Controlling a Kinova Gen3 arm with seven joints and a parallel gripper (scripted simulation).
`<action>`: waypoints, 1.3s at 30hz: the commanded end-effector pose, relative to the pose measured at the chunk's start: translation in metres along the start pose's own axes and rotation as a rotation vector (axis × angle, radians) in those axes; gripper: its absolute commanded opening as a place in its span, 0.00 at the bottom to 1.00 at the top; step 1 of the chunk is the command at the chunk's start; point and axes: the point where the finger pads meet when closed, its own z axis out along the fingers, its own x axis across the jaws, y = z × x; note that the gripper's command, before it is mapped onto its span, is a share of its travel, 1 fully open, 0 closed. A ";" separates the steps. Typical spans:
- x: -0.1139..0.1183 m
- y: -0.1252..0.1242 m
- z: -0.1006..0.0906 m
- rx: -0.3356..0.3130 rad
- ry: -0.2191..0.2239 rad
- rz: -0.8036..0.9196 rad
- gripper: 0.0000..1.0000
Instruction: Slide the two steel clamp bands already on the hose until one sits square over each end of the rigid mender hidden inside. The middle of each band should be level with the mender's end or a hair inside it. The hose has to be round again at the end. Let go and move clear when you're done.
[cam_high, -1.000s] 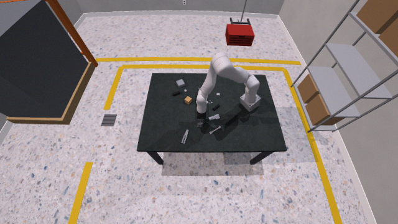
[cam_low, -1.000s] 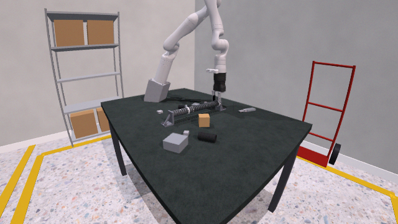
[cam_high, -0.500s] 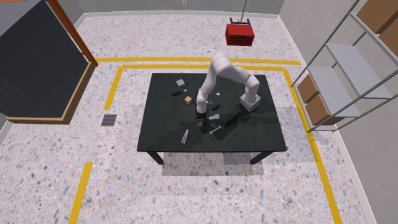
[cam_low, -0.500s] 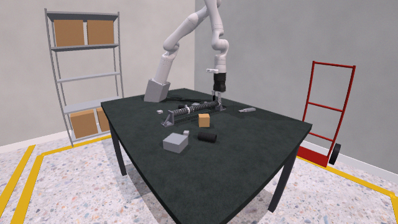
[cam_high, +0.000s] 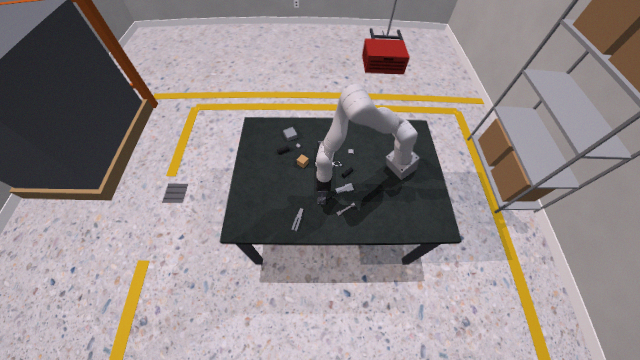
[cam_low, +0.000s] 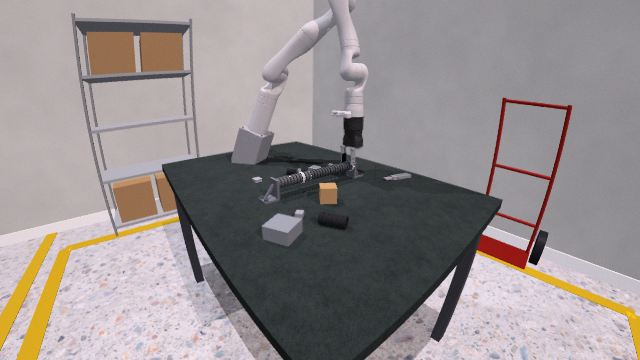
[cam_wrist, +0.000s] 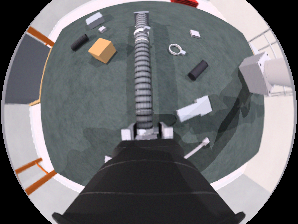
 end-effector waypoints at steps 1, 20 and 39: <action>-0.006 -0.003 0.019 0.018 -0.002 -0.004 0.75; -0.005 -0.004 0.018 0.018 -0.002 -0.004 0.75; -0.005 -0.015 0.018 0.018 -0.002 -0.004 0.75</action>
